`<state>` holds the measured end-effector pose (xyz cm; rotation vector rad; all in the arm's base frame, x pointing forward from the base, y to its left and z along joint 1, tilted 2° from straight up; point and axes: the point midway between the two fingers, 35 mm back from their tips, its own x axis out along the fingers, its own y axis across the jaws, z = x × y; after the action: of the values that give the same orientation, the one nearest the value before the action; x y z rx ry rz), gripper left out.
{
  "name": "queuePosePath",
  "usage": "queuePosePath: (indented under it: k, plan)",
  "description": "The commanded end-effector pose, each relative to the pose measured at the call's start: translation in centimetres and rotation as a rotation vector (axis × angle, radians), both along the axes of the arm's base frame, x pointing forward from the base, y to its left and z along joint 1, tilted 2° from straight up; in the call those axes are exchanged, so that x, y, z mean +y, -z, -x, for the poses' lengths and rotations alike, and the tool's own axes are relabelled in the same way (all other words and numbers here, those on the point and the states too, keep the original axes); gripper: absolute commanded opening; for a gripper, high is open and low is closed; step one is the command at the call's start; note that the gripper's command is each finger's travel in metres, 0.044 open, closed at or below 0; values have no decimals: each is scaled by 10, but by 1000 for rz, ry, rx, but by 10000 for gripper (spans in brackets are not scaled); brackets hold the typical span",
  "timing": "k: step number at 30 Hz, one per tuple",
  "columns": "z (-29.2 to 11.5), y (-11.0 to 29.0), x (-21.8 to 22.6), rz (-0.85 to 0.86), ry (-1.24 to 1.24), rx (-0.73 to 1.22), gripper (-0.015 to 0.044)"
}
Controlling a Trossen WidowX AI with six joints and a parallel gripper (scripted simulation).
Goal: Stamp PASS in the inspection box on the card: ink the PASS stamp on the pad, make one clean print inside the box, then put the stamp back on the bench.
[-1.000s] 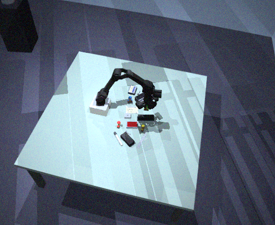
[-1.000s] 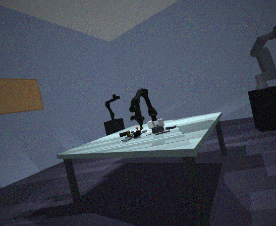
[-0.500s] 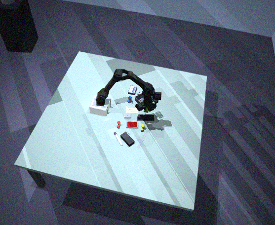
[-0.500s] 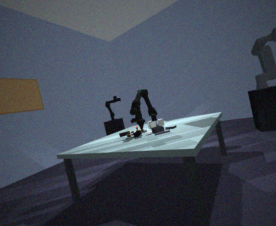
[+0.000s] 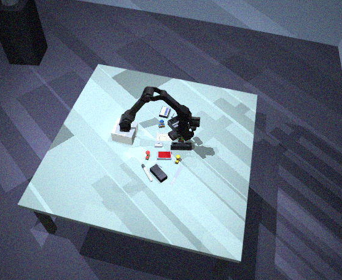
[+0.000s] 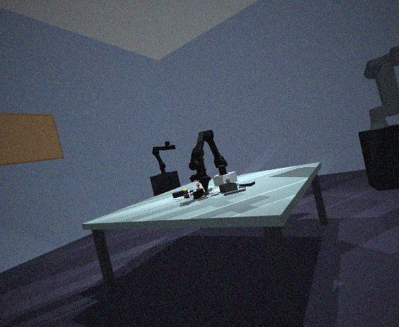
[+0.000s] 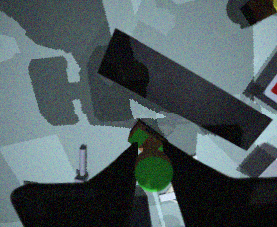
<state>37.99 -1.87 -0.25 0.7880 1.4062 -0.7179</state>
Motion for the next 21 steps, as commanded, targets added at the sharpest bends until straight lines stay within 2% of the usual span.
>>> queuePosePath:
  k: [1, 10, 14, 19, 21]
  plan:
    - [0, 0, 0, 0, 0, 0, 26]
    - [0, 0, 0, 0, 0, 0, 253]
    - [-1, -10, 0, 0, 0, 0, 253]
    - [1, -92, -3, 0, -1, 0, 253]
    - [5, -114, -3, 0, -1, 1, 253]
